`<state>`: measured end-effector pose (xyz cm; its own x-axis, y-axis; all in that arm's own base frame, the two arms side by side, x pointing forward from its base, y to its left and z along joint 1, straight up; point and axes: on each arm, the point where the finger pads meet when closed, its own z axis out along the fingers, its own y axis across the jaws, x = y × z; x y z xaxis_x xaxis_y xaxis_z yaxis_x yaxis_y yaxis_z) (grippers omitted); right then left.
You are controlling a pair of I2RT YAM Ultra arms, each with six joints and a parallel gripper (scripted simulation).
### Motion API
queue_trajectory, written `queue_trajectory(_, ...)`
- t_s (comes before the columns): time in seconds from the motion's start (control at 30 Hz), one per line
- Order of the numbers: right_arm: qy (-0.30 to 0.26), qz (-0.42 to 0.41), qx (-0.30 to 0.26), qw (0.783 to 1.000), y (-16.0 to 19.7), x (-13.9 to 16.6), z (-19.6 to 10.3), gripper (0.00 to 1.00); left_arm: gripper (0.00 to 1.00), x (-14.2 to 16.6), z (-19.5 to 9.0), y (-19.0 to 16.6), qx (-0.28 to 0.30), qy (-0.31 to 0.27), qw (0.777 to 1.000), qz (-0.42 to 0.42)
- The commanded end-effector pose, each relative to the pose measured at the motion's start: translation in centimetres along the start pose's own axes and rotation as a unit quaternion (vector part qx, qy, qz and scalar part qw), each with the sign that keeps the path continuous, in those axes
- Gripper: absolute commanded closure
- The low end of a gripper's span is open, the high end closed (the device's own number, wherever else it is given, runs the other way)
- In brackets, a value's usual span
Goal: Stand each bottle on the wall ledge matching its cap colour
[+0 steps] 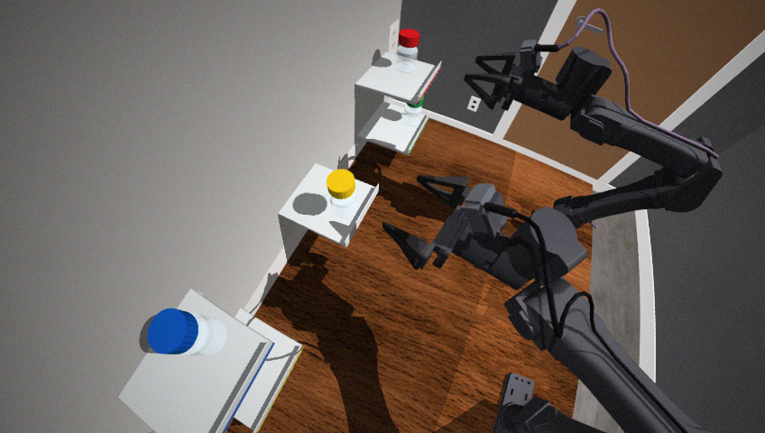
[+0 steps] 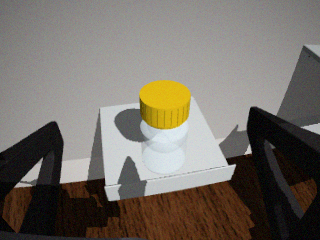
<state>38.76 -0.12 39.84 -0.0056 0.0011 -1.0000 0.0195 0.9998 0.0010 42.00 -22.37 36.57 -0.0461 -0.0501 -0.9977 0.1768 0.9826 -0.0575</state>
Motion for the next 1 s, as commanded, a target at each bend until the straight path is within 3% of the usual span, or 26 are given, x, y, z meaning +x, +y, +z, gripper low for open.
queue_trajectory(0.0, -0.017, -0.002, -0.007, 1.0, 0.0, -2.1, -1.0, 0.12, 0.0, 0.7, 0.0, -0.5, 0.001, 0.004, 1.0, 0.005)
queue_trajectory(0.2, -0.007, 0.0, -0.01, 1.0, 0.2, -1.2, -0.7, 0.12, 0.0, -0.2, -0.1, -0.1, -0.001, -0.005, 1.0, 0.0)
queue_trajectory(0.27, 0.002, -0.014, -0.021, 1.0, 0.5, -1.1, -1.0, 0.12, 0.19, 0.1, 0.1, -0.3, 0.001, -0.009, 1.0, 0.003)
queue_trajectory(0.4, 0.072, -0.058, -0.071, 0.993, 1.7, 2.0, -0.4, 0.12, 0.19, 0.1, 0.9, -0.5, 0.011, -0.029, 1.0, -0.001)
queue_trajectory(0.47, 0.072, -0.058, -0.071, 0.993, 1.7, 2.0, -0.4, 0.12, 0.19, 0.1, 0.9, -0.5, 0.011, -0.029, 1.0, -0.001)
queue_trajectory(0.6, 0.146, -0.109, -0.149, 0.972, 2.8, 4.3, -0.5, 0.12, 0.19, 2.4, 2.8, -0.5, 0.015, -0.032, 0.999, 0.005)
queue_trajectory(0.97, 0.228, -0.14, -0.299, 0.916, 4.3, 6.2, -2.3, 0.12, 0.19, 6.3, 6.0, -0.5, 0.02, -0.034, 0.999, 0.015)
